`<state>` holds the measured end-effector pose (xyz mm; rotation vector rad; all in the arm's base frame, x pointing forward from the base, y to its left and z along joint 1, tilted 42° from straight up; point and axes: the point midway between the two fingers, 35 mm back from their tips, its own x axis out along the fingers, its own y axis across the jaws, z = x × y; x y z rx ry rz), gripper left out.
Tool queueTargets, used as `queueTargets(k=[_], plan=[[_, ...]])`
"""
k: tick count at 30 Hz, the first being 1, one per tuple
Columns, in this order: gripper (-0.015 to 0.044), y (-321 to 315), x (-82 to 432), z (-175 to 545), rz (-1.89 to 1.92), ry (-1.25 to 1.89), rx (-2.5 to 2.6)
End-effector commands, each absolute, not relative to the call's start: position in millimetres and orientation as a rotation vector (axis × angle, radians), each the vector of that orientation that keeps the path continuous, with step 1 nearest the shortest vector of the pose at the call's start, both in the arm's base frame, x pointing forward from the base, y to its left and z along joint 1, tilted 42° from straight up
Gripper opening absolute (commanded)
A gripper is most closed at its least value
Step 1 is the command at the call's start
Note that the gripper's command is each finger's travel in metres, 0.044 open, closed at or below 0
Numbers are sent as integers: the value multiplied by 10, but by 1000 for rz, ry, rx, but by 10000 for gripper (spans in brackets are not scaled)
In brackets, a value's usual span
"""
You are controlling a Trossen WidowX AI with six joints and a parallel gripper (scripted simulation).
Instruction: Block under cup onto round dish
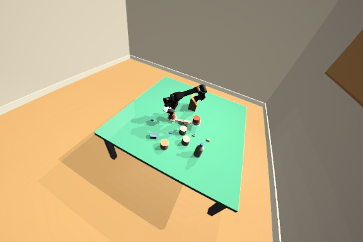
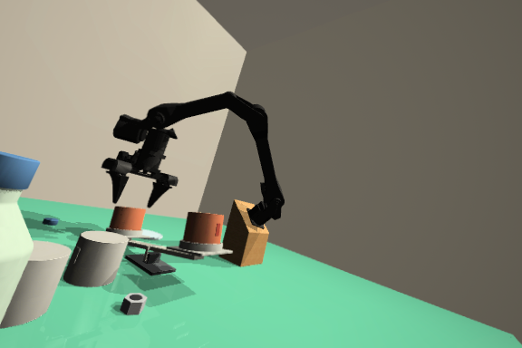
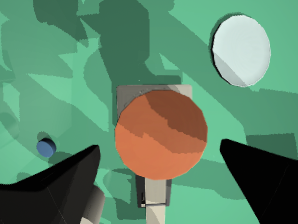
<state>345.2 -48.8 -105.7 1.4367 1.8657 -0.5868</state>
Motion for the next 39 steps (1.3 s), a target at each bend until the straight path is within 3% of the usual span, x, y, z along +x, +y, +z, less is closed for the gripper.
queueTargets(k=[1, 30, 34, 39], plan=[[440, -437, 3440, -1115, -591, 1868, 1444], [440, -148, 3366, -1441, -589, 1869, 1445], [335, -148, 3366, -1441, -589, 1869, 1445], [302, -148, 3366, -1441, -589, 1869, 1445]])
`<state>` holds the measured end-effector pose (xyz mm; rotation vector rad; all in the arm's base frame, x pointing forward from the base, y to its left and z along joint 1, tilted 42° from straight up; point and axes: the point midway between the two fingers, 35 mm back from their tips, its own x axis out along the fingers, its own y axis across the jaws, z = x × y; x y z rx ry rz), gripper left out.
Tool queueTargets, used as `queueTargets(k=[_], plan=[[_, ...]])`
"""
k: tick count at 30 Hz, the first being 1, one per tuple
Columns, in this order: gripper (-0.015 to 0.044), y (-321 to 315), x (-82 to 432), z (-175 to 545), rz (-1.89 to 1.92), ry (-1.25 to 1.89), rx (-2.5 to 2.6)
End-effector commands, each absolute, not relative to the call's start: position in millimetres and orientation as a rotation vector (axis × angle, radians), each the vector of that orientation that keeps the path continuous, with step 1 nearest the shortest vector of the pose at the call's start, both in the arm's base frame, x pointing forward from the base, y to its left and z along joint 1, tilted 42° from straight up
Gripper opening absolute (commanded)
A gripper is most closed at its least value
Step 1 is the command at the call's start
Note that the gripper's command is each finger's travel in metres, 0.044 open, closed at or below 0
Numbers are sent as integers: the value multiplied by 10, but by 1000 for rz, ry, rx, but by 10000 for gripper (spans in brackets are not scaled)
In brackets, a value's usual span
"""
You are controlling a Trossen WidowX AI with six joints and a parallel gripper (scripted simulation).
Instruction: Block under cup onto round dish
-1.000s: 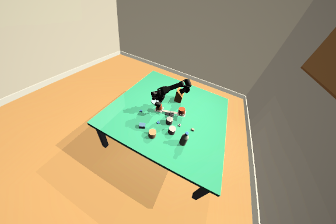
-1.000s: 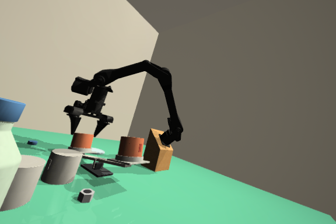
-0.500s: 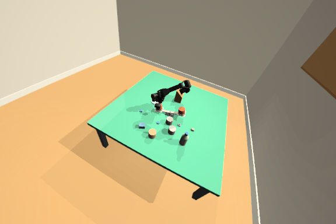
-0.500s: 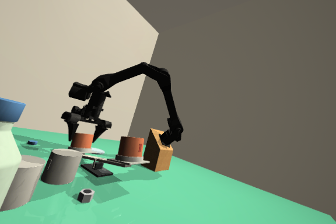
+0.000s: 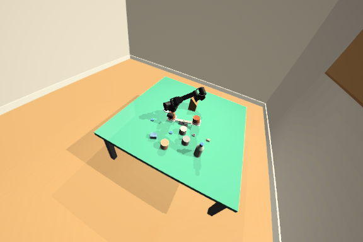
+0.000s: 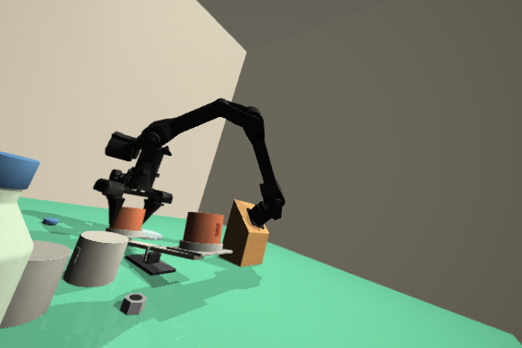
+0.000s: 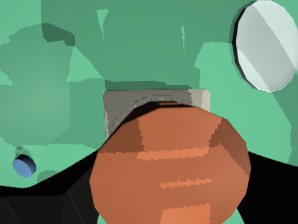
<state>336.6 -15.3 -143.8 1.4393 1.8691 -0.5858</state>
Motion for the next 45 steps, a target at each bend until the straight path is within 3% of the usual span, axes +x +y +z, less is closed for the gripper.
queueTargets(k=[1, 12, 45], plan=[[295, -148, 3366, -1441, -589, 1869, 1445], [6, -209, 3396, -1381, -590, 1868, 1445], [0, -485, 3500, -1093, -593, 1865, 1443]])
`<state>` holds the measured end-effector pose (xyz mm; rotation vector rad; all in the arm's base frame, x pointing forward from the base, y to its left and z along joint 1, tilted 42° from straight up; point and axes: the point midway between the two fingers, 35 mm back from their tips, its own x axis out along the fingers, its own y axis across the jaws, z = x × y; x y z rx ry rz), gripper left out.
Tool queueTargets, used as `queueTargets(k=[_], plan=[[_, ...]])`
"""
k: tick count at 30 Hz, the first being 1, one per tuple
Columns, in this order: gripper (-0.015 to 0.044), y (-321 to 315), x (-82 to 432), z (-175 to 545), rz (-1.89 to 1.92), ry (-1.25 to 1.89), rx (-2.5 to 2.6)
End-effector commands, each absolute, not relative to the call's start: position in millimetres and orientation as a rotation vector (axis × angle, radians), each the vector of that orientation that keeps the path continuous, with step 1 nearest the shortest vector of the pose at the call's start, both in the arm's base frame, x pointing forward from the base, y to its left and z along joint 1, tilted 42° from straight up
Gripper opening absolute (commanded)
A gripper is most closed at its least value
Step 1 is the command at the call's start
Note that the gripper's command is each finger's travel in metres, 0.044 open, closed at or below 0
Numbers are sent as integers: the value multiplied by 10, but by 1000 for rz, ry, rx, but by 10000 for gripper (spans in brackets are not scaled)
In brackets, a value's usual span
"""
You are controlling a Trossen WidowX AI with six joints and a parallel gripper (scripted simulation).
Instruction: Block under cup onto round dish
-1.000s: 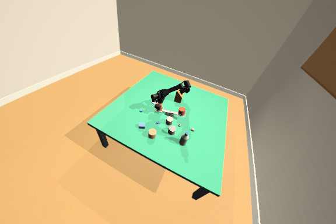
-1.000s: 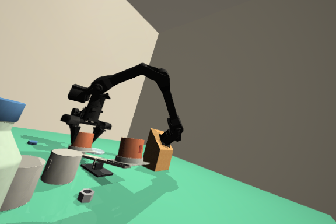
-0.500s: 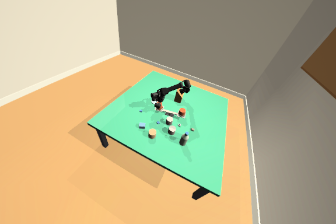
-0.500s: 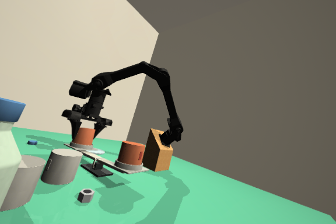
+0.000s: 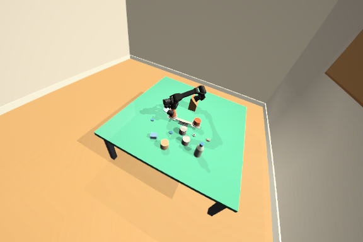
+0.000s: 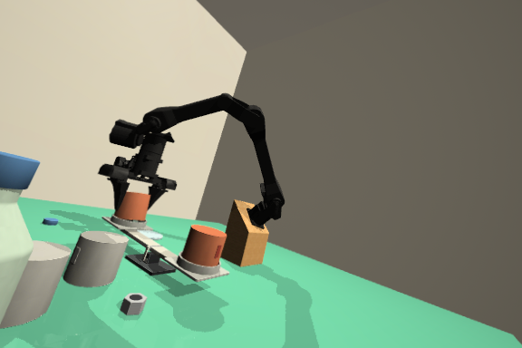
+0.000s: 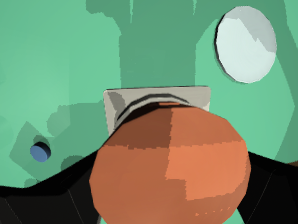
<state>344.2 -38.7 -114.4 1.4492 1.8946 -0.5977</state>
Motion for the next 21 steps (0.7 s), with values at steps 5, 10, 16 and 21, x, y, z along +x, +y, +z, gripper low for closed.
queueTargets(k=[5, 10, 16, 21], plan=[[0, -527, 3512, -1047, -593, 1865, 1443], [0, -568, 3522, -1000, -594, 1865, 1443], [0, -618, 3532, -942, -594, 1865, 1443], [0, -660, 3540, -894, -594, 1865, 1443]])
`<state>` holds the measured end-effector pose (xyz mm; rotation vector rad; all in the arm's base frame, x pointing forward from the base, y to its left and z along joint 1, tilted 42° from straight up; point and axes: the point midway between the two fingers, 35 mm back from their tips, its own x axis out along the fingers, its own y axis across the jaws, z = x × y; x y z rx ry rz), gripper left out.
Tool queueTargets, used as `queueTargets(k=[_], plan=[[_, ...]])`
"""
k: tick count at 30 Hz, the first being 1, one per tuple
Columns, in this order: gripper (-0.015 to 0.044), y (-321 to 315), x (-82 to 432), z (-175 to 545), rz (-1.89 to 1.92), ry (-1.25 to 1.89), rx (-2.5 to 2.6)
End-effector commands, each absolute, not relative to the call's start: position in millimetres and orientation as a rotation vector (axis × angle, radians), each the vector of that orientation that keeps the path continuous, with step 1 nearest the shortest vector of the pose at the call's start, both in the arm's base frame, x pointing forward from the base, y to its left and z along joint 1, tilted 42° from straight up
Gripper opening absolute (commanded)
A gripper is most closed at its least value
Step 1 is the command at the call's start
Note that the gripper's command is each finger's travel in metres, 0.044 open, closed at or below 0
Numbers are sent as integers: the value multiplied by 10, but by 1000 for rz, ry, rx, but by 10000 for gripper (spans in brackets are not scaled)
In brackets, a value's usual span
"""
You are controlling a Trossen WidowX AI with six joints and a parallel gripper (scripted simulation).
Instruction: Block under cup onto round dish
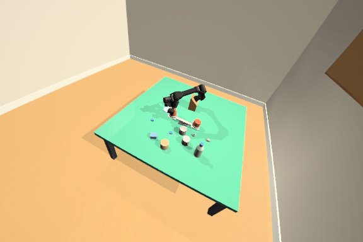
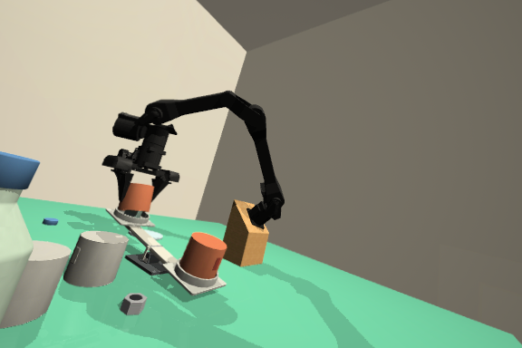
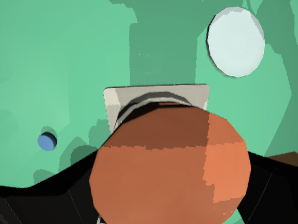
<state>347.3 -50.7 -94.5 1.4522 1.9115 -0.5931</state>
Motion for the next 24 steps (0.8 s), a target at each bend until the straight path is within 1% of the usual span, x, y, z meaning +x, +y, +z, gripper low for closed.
queueTargets(k=[1, 24], plan=[[0, -668, 3541, -884, -594, 1865, 1443], [0, -857, 3559, -652, -594, 1866, 1442]])
